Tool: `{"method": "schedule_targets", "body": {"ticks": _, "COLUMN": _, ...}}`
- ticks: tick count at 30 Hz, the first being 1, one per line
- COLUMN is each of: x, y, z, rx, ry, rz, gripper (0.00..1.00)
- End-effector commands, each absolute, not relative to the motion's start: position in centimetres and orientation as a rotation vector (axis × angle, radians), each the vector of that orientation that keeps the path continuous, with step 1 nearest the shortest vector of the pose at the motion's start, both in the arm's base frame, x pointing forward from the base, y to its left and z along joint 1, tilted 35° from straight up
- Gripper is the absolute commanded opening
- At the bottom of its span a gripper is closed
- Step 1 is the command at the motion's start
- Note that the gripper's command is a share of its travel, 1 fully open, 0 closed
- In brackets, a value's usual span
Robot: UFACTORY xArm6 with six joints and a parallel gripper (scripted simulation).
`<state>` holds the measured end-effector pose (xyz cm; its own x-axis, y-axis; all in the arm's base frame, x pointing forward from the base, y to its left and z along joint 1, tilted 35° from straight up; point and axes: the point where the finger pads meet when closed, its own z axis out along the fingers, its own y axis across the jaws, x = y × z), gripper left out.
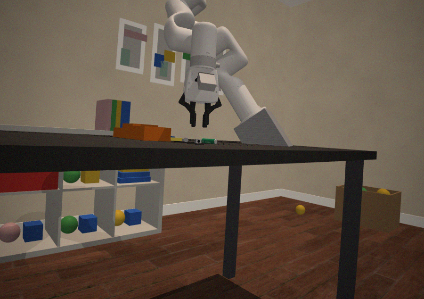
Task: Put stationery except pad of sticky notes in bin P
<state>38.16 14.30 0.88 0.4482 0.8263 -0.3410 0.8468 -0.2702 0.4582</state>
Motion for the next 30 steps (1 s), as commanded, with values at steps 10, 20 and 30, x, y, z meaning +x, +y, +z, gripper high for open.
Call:
{"method": "schedule_targets", "body": {"ticks": 10, "x": 39.4, "y": 12.9, "z": -1.7, "rx": 2.116, "ry": 1.394, "rz": -0.038, "gripper": 0.29}}
{"method": "schedule_targets", "body": {"ticks": 20, "x": 39.6, "y": 12.5, "z": -2.4, "rx": 2.116, "ry": 1.394, "rz": -0.038, "gripper": 0.29}}
{"method": "schedule_targets", "body": {"ticks": 30, "x": 39.7, "y": 12.3, "z": -2.7, "rx": 2.116, "ry": 1.394, "rz": -0.038, "gripper": 0.29}}
